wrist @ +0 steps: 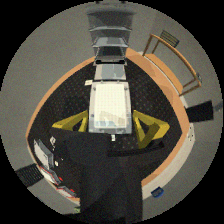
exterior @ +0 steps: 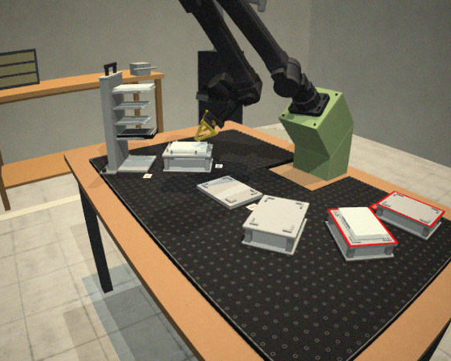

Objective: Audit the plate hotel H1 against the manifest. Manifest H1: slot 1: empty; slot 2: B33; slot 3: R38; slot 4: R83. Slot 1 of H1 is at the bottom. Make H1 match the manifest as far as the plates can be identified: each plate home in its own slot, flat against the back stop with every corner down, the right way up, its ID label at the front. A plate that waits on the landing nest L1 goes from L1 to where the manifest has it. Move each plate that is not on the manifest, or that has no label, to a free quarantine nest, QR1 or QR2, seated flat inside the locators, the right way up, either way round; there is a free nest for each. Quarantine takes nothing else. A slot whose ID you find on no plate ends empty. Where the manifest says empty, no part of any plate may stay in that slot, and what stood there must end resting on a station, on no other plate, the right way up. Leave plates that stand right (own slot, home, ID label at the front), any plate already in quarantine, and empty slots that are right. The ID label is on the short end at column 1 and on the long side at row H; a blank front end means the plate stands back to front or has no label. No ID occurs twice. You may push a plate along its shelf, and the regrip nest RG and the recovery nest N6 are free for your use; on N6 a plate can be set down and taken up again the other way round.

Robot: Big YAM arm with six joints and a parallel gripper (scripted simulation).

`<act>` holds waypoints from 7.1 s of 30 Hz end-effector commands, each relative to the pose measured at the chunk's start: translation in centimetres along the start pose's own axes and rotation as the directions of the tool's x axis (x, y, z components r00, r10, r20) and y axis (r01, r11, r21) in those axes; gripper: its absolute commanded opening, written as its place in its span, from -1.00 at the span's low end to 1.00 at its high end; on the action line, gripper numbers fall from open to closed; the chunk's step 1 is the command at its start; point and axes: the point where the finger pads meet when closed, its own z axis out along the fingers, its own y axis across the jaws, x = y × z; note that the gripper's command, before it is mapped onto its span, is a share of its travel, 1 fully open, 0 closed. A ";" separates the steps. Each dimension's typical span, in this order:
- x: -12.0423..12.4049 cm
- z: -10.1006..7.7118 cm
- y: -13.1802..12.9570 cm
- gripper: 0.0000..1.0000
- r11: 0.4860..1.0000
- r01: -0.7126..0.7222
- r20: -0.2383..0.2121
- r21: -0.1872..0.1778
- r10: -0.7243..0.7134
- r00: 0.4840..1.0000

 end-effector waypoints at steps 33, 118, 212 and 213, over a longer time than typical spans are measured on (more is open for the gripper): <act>3.1 0.9 0.4 1.00 1.000 -0.004 0.011 -0.012 0.004 1.000; 6.0 2.1 -0.1 0.72 1.000 -0.023 -0.050 0.010 0.023 0.998; -0.2 -3.3 -0.2 0.72 1.000 0.006 0.007 0.011 -0.006 1.000; -0.3 -3.4 -0.2 0.72 1.000 0.006 0.008 0.011 -0.006 1.000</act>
